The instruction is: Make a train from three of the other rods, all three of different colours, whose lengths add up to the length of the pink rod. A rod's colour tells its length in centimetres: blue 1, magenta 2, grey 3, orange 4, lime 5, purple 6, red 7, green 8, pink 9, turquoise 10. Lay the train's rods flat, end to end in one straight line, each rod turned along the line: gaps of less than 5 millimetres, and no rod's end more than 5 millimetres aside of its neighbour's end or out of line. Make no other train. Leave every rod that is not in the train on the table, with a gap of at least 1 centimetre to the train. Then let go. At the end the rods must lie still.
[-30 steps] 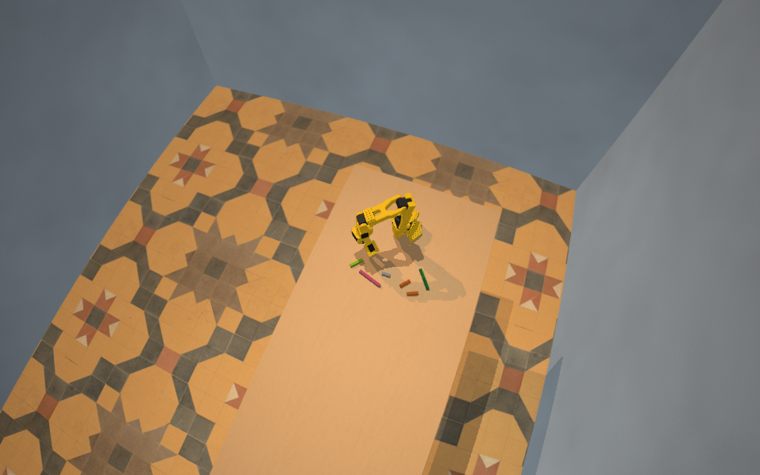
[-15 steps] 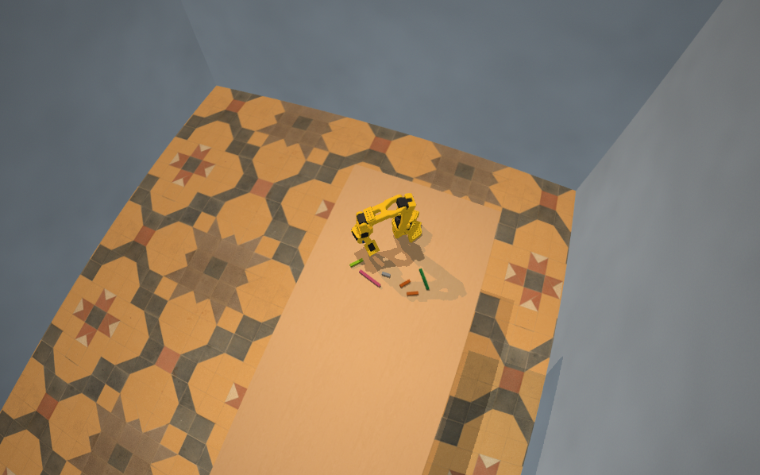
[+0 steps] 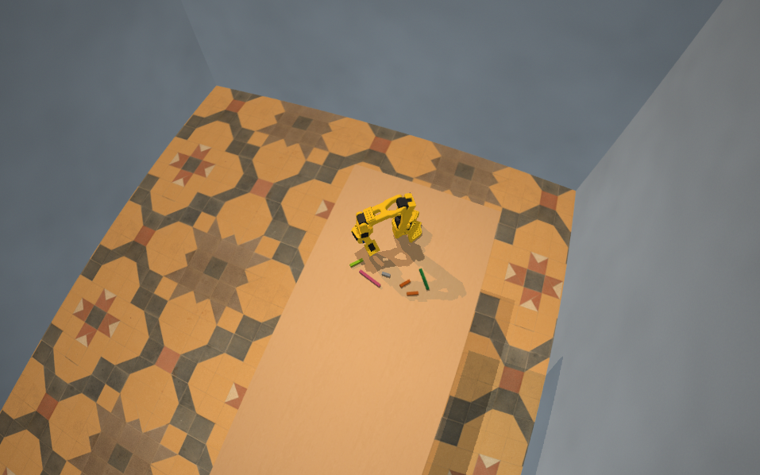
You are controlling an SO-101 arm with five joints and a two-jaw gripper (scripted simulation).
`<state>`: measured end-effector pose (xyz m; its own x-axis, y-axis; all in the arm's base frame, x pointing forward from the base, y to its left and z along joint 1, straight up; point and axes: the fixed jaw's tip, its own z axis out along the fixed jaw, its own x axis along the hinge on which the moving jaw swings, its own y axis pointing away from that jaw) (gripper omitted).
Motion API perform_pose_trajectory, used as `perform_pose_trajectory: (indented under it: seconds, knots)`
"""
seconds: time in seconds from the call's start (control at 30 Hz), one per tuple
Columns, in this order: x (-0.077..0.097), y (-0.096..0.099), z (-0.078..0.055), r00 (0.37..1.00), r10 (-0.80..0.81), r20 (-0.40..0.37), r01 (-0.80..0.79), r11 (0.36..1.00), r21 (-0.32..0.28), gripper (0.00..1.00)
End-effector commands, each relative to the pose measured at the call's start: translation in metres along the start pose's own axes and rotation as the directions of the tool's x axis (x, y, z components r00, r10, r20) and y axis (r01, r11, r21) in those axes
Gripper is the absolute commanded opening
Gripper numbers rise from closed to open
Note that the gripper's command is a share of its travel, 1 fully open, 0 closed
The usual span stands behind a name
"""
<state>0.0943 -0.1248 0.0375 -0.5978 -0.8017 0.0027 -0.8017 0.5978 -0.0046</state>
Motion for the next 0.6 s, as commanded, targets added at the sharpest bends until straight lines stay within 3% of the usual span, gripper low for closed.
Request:
perform_pose_trajectory:
  seconds: [0.0,0.57]
  knots:
    - [0.0022,-0.0064,-0.0060,1.000,-0.001,-0.012,0.002,0.999,0.048,0.00]
    - [0.0023,-0.0066,-0.0035,1.000,-0.001,-0.012,0.002,0.999,0.048,0.00]
